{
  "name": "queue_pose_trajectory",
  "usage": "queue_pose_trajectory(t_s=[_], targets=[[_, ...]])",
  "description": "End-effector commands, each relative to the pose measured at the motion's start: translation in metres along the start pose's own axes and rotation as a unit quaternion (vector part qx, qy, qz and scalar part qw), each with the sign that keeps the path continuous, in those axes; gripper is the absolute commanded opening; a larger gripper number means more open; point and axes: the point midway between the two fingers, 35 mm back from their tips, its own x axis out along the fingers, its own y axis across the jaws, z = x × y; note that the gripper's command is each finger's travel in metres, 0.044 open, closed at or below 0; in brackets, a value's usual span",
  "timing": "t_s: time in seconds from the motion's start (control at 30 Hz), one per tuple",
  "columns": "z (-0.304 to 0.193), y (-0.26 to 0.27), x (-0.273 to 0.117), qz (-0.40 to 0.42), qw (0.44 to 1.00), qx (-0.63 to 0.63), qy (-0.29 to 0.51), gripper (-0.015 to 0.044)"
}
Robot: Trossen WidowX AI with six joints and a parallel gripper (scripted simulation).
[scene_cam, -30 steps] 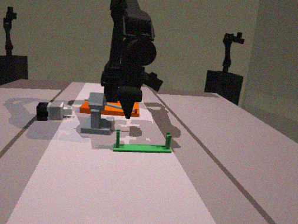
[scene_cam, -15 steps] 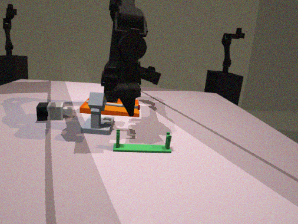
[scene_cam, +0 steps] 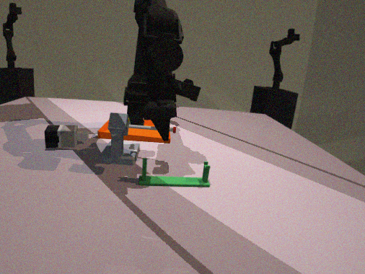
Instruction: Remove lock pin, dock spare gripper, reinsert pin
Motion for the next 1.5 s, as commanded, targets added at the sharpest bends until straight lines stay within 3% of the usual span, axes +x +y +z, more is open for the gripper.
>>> queue_pose_trajectory(t_s=[0.0,1.47], targets=[[0.004,-0.001,-0.002,-0.001,1.0,0.0,-0.003,0.0],[0.038,-0.001,0.003,0.008,1.0,0.0,0.001,0.0]])
